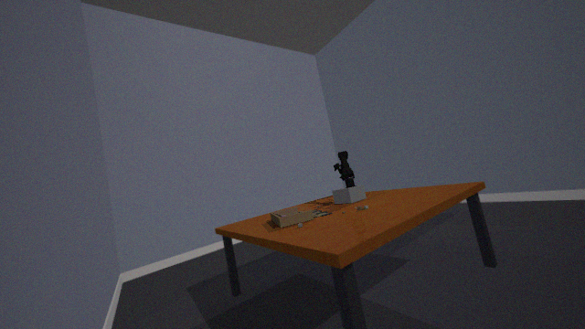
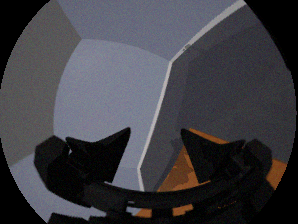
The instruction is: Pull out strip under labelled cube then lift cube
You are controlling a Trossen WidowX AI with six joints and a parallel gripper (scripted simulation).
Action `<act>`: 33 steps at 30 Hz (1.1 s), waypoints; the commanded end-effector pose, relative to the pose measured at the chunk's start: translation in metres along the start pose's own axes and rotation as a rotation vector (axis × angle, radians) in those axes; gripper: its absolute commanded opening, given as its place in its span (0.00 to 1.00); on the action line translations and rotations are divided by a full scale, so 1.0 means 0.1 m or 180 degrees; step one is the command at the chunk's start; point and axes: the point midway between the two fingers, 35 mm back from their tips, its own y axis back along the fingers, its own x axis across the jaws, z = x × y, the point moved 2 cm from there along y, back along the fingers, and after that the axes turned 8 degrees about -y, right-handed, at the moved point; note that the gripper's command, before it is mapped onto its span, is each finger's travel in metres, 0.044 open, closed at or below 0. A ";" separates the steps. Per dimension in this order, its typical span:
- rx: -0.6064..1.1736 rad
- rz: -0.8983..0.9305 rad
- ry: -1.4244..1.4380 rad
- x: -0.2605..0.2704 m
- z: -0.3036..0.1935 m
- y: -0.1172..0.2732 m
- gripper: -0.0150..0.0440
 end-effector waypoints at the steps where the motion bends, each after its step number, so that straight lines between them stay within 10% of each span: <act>1: 0.0012 0.0000 0.0007 0.01 -0.03 -0.01 0.93; 16: 0.1019 -0.0045 0.0628 0.73 -2.32 -0.06 0.93; 33: 0.2302 0.0321 0.1726 1.26 -4.81 1.23 0.93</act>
